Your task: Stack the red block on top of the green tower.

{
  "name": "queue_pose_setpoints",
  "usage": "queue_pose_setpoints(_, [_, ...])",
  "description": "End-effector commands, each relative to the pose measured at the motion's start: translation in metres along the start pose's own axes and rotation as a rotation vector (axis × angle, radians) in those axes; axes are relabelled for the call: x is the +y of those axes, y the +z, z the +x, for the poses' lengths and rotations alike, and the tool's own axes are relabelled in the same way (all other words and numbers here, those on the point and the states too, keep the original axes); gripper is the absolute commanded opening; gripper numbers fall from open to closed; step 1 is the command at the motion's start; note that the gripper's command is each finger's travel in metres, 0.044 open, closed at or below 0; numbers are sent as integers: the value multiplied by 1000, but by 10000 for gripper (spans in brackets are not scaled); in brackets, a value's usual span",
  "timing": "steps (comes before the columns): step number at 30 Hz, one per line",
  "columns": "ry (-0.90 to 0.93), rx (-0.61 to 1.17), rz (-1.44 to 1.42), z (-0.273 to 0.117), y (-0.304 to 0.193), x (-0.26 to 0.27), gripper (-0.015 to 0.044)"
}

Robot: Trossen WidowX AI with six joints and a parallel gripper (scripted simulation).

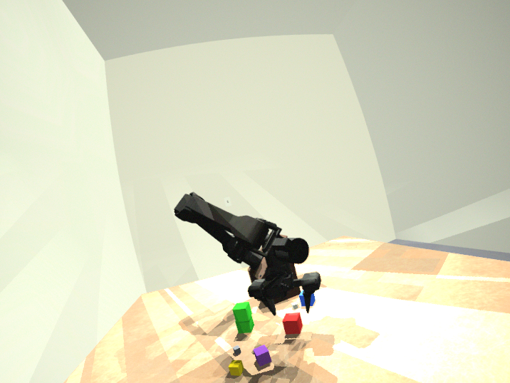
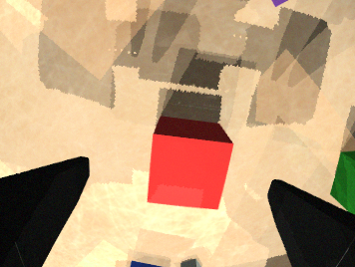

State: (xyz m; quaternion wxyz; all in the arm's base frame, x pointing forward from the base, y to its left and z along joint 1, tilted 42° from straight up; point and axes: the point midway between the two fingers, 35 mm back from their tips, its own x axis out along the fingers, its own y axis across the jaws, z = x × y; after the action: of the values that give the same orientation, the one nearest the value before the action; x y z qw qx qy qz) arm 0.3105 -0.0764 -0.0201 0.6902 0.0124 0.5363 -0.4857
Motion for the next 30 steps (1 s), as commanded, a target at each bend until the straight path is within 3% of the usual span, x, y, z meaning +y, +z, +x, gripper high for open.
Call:
queue_pose_setpoints(1, [-12,3,-9,10,-2,-3,440])
queue_pose_setpoints(30, [-14,2,-9,41,-3,-4,440])
